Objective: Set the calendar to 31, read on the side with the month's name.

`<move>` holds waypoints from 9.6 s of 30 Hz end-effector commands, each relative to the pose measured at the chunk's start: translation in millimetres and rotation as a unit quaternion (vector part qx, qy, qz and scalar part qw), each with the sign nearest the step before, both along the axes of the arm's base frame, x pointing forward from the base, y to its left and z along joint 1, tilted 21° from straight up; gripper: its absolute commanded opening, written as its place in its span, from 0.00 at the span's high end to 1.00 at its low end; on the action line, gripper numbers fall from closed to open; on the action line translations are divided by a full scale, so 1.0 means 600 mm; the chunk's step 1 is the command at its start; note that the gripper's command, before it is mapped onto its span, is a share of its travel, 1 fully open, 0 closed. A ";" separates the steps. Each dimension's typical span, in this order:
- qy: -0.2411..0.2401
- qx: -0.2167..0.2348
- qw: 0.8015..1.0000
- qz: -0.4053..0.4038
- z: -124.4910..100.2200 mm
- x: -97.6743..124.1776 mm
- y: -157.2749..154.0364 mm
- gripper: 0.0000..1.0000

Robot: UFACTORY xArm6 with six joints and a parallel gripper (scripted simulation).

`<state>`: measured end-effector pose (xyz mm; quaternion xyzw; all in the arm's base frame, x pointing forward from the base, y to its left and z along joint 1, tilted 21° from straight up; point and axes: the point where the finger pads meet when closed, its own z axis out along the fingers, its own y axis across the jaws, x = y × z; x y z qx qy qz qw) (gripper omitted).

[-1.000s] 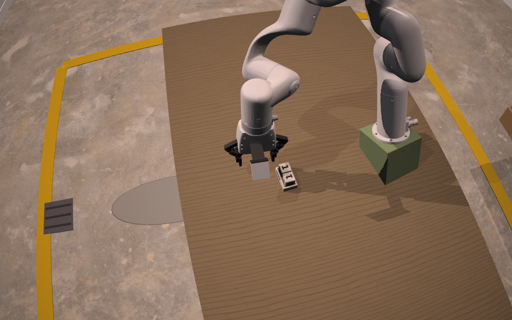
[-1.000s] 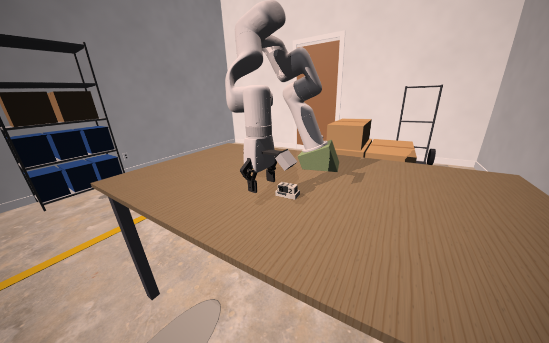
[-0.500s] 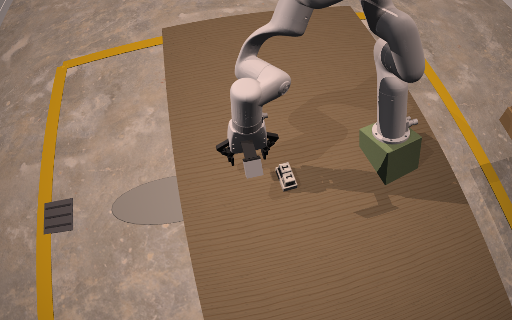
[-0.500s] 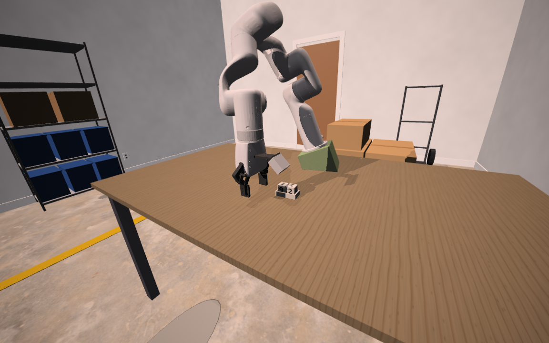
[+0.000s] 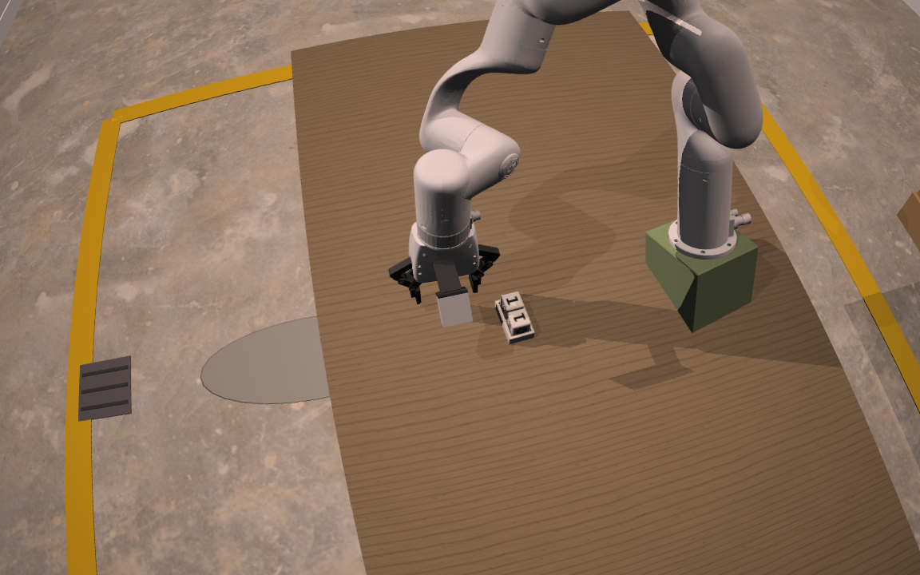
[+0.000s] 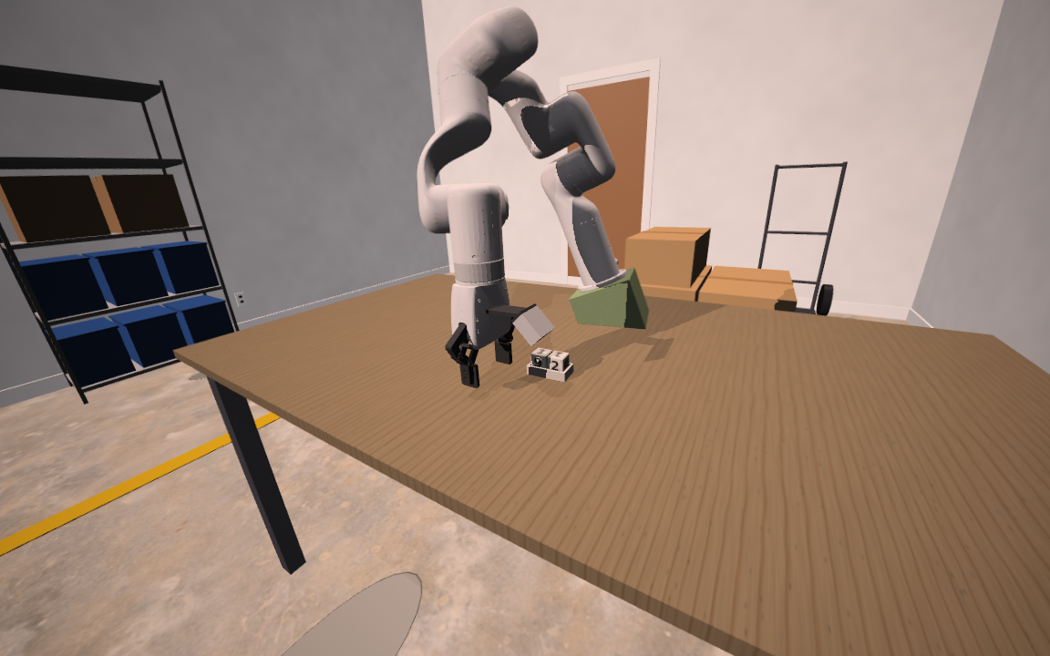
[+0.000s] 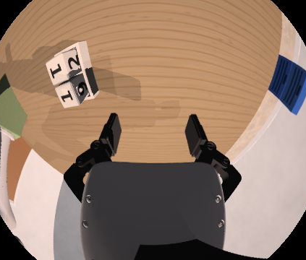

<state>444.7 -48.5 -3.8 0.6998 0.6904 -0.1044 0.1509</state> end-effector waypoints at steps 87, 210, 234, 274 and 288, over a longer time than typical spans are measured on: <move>-0.002 0.000 1.000 0.000 0.025 0.001 0.009 0.00; -0.179 0.032 0.866 -0.466 0.016 -0.279 -0.143 0.00; -0.179 0.032 0.866 -0.466 0.016 -0.279 -0.143 0.00; -0.179 0.032 0.866 -0.466 0.016 -0.279 -0.143 0.00; -0.179 0.032 0.866 -0.466 0.016 -0.279 -0.143 0.00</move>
